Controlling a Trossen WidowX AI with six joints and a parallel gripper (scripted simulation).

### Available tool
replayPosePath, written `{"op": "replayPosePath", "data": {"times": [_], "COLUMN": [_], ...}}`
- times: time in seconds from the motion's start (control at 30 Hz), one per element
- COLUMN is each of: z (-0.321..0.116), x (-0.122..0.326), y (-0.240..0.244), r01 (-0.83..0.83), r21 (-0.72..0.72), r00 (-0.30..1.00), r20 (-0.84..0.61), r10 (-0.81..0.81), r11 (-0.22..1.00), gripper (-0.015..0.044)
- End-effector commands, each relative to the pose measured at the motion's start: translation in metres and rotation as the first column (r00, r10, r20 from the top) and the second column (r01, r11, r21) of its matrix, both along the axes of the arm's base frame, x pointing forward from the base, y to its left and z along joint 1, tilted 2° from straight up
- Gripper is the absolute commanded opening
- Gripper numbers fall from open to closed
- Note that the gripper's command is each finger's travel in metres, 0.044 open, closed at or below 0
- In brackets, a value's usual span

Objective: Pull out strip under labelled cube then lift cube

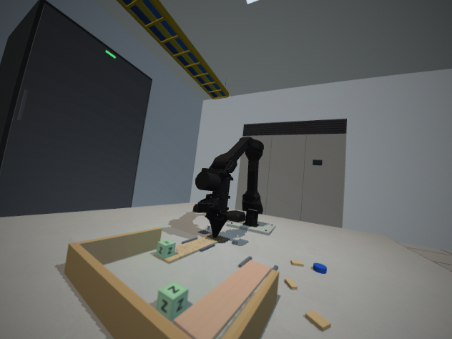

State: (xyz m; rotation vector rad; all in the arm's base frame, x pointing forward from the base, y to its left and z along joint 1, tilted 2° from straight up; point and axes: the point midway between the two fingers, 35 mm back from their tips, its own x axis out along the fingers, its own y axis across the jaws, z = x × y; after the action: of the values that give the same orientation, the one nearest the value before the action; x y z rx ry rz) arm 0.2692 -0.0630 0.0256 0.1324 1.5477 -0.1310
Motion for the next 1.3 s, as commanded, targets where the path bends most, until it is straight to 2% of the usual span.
{"op": "replayPosePath", "data": {"times": [0.0,1.27], "z": [-0.005,-0.005], "x": [-0.013,-0.069], "y": [0.002,0.011], "r01": [-0.006,-0.006], "r21": [0.0,0.001], "r00": [1.0,1.0], "r20": [-0.025,-0.03], "r10": [0.006,0.006], "r11": [1.0,1.0], "gripper": [0.0,0.0]}}
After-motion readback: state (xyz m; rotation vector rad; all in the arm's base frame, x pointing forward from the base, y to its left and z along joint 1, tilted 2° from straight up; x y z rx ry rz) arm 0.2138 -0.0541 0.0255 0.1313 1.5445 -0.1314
